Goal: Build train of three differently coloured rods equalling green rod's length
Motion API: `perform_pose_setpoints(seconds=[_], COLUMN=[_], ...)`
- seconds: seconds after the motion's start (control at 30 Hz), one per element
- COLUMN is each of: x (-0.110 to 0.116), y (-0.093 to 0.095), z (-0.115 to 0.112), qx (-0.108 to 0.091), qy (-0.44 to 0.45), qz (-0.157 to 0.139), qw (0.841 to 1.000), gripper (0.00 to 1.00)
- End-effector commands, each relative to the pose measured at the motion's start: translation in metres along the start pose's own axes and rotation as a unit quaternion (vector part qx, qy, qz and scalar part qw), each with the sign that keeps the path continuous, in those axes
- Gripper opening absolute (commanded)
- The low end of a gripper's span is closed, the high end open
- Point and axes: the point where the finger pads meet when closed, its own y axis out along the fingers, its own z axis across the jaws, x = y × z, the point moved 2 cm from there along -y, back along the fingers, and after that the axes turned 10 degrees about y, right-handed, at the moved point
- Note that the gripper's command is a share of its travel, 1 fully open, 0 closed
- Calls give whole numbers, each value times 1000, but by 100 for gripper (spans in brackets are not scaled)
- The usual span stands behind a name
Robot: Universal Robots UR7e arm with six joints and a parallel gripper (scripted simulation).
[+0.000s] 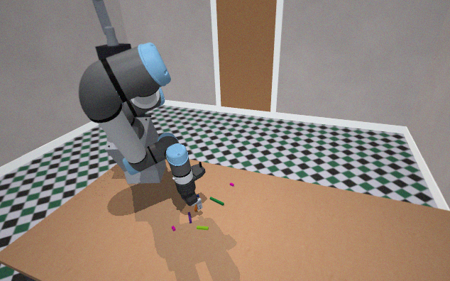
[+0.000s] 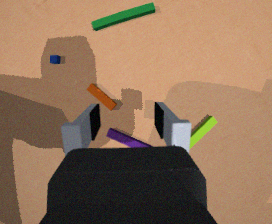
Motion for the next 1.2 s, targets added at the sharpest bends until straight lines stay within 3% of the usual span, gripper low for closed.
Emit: perform_pose_setpoints(seconds=[0.0, 0.3, 0.63, 0.7, 1.17], x=[10, 26, 47, 47, 65], y=[7, 13, 10, 10, 0], z=[-10, -25, -42, -42, -57], qx=[12, 31, 56, 56, 80], qy=[82, 201, 340, 340, 458], qz=[-8, -16, -22, -22, -23], qw=[996, 979, 938, 938, 885], gripper=[100, 100, 100, 100, 100])
